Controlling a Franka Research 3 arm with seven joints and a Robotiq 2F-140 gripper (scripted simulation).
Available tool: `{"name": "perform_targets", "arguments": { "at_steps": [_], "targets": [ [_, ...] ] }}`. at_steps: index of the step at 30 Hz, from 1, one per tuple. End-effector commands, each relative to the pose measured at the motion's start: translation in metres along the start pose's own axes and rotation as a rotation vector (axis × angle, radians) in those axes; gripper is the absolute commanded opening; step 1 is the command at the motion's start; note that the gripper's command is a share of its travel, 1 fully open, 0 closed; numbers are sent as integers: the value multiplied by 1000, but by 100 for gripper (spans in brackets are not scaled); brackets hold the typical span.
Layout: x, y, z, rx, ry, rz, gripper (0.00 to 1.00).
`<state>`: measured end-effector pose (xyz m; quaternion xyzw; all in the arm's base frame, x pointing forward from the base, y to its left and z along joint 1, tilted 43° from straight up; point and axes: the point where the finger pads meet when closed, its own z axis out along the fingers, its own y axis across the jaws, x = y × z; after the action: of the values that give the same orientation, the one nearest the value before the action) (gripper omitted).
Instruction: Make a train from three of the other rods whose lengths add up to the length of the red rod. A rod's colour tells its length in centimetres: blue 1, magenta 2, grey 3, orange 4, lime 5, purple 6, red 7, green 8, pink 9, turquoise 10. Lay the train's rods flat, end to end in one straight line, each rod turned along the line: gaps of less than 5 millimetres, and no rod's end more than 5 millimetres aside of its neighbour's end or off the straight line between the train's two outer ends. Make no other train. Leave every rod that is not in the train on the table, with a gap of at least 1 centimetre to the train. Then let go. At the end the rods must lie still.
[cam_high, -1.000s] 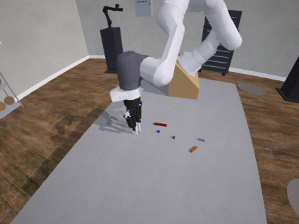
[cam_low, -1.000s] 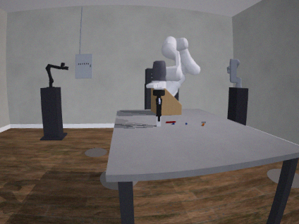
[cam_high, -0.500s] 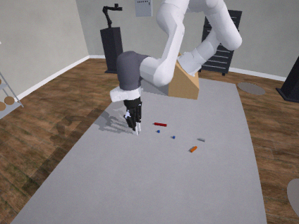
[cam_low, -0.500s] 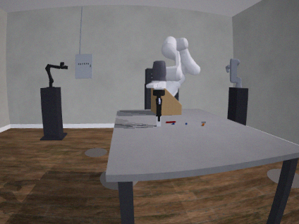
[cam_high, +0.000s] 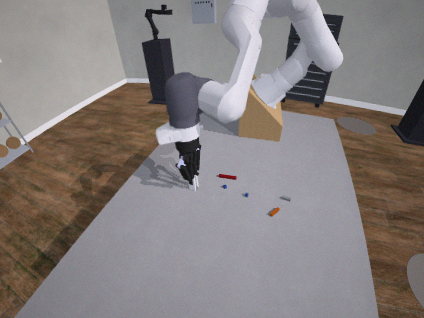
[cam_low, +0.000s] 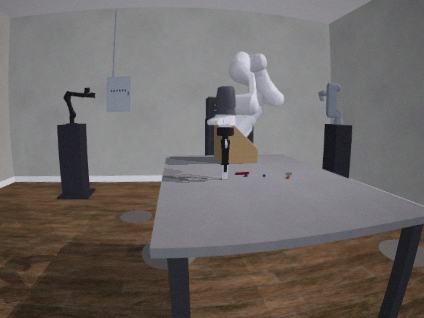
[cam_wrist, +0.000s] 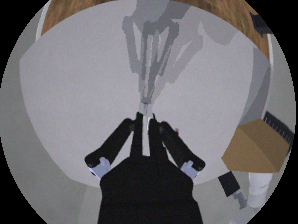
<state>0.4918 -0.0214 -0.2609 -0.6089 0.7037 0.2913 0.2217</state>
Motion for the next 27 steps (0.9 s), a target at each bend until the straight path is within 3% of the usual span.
{"name": "perform_targets", "arguments": {
  "at_steps": [1,21,27],
  "targets": [
    [1,-1,1,3,1,5,3],
    [1,-1,0,3,1,5,3],
    [1,-1,-19,3,1,5,3]
  ]
}}
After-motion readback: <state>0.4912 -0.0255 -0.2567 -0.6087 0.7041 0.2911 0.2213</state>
